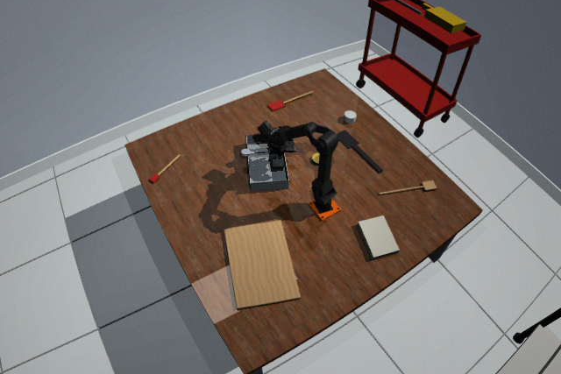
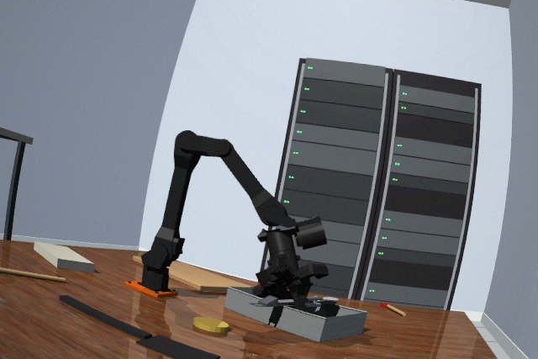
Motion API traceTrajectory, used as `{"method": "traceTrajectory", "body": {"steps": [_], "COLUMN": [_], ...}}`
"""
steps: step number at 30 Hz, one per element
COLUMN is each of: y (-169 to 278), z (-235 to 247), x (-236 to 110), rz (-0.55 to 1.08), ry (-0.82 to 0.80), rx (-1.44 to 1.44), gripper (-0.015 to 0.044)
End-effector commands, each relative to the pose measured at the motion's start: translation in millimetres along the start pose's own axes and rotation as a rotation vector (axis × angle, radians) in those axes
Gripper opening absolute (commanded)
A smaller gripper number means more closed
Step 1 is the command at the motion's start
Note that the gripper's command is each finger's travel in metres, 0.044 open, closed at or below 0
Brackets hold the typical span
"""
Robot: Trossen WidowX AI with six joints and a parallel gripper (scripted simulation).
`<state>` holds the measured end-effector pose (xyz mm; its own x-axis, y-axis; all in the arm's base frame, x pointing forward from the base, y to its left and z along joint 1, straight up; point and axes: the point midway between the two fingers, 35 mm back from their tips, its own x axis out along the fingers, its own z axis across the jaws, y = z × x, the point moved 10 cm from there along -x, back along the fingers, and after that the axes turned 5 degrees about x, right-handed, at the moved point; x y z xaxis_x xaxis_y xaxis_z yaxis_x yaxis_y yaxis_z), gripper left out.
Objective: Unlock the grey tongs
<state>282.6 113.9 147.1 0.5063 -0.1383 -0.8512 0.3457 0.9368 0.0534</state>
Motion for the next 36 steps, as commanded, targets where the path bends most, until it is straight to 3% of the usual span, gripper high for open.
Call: {"method": "traceTrajectory", "body": {"steps": [1,4,12,18,29,36], "y": [0,0,2,3,3,6], "z": [0,0,9,39,40,47], "x": [0,0,-12,-64,-66,-64], "rz": [0.001,0.001,0.001,0.003,0.002,-0.006], "ry": [0.000,0.000,0.002,0.007,0.011,0.104], "rx": [0.001,0.001,-0.001,-0.005,-0.007,-0.067], "gripper": [0.0068,0.0048,-0.0150,-0.0150,-0.0150,-0.0150]}}
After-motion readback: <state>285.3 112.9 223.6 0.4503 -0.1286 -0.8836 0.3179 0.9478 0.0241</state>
